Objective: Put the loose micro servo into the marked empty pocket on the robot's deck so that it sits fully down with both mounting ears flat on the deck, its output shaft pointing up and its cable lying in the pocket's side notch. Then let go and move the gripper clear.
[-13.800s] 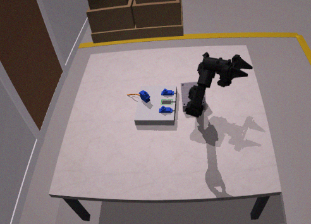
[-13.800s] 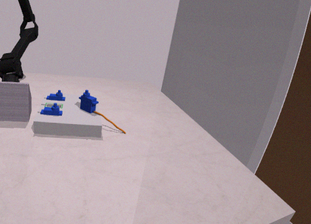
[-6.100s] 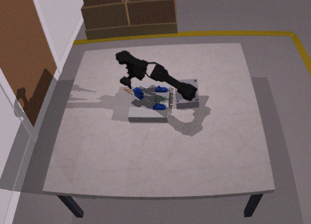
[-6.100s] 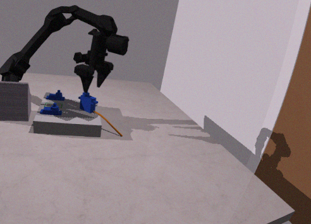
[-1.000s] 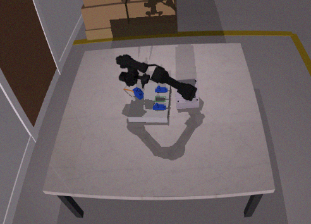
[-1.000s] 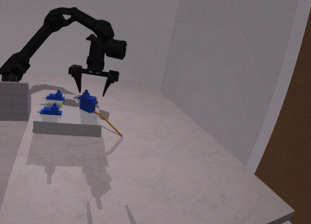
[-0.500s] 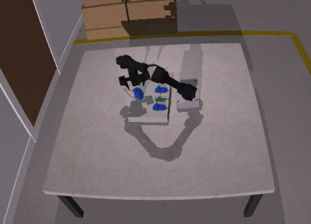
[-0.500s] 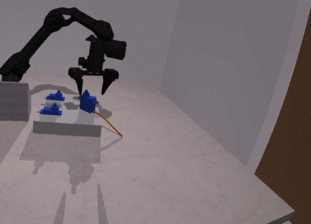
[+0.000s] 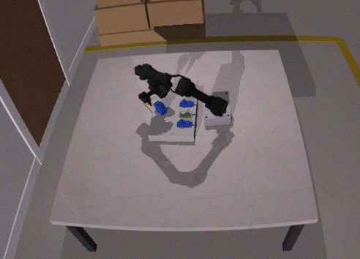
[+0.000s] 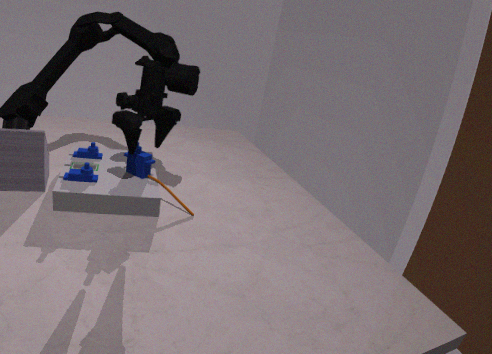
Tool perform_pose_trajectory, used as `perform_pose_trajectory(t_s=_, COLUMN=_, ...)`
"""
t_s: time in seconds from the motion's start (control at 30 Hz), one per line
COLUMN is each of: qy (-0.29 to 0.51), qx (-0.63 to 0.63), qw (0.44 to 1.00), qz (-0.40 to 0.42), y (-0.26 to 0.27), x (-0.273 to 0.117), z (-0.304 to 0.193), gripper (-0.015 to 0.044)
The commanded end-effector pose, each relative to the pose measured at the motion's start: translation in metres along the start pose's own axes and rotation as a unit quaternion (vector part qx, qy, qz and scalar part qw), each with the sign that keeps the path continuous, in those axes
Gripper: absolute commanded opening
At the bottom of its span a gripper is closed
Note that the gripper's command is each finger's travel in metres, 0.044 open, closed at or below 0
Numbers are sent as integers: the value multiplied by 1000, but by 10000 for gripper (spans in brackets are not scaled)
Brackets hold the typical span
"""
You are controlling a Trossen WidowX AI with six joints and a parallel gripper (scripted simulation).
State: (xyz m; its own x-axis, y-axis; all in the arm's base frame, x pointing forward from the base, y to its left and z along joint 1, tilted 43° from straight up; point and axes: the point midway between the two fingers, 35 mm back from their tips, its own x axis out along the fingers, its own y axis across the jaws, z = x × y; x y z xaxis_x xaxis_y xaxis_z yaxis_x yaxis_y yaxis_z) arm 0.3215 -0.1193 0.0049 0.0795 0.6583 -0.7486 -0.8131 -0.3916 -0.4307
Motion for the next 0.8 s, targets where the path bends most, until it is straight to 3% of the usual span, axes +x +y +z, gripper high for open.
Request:
perform_pose_trajectory(t_s=0.0, qy=0, qx=-13, qw=1000, qz=-3, y=-1, x=0, z=0, gripper=440)
perform_pose_trajectory(t_s=0.57, qy=0, qx=-14, qw=1000, qz=-3, y=-1, x=20, z=0, gripper=440)
perform_pose_trajectory(t_s=0.77, qy=0, qx=-14, qw=1000, qz=-3, y=-1, x=20, z=0, gripper=282)
